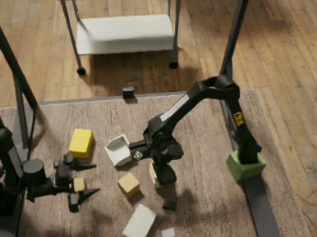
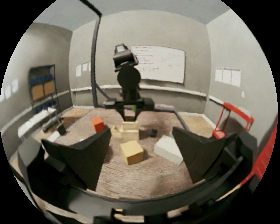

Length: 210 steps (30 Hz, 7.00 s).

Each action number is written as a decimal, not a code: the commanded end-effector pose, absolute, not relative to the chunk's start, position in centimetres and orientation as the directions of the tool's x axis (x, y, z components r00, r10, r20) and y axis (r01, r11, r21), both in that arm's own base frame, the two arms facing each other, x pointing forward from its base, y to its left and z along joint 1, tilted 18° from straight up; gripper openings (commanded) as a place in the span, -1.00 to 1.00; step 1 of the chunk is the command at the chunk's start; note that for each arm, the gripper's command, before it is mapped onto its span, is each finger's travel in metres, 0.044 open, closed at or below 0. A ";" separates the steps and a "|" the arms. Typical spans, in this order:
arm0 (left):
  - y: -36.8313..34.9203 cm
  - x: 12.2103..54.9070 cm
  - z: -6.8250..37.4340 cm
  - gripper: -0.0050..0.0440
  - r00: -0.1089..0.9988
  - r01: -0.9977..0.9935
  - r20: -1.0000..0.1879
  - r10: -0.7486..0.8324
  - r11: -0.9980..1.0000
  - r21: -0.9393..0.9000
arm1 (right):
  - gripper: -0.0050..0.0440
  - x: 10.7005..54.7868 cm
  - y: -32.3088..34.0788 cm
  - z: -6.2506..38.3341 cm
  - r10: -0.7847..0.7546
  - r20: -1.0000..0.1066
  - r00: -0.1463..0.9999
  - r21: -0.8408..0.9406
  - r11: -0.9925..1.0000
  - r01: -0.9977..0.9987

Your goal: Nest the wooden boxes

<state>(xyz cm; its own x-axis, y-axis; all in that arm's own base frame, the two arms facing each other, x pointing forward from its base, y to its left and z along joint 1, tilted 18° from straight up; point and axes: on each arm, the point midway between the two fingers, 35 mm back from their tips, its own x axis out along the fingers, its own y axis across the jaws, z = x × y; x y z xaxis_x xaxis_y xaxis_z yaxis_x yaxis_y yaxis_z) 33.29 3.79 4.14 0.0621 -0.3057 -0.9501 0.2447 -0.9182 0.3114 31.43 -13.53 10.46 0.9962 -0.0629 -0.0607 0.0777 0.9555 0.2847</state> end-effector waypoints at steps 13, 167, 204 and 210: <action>3.2 33.5 2.6 0.25 0.068 0.245 -0.949 -0.307 -0.917 0.315 | 0.84 31.4 -13.6 10.5 -0.063 -0.060 0.996 0.287 0.955 0.077; 4.6 33.3 8.2 -1.00 0.117 0.005 -0.951 -0.286 0.958 -0.287 | 0.84 32.3 -14.1 10.0 -0.066 -0.098 0.993 0.278 0.956 0.090; 0.9 33.6 6.8 -1.00 0.110 -0.054 -0.951 -0.289 0.953 -0.297 | 0.84 35.2 -15.5 6.3 0.009 -0.605 0.796 0.191 0.972 0.134; 0.3 33.6 6.7 -1.00 0.112 -0.062 -0.951 -0.289 0.953 -0.297 | 0.84 34.7 -15.0 6.2 0.040 -0.680 0.732 0.186 0.975 0.119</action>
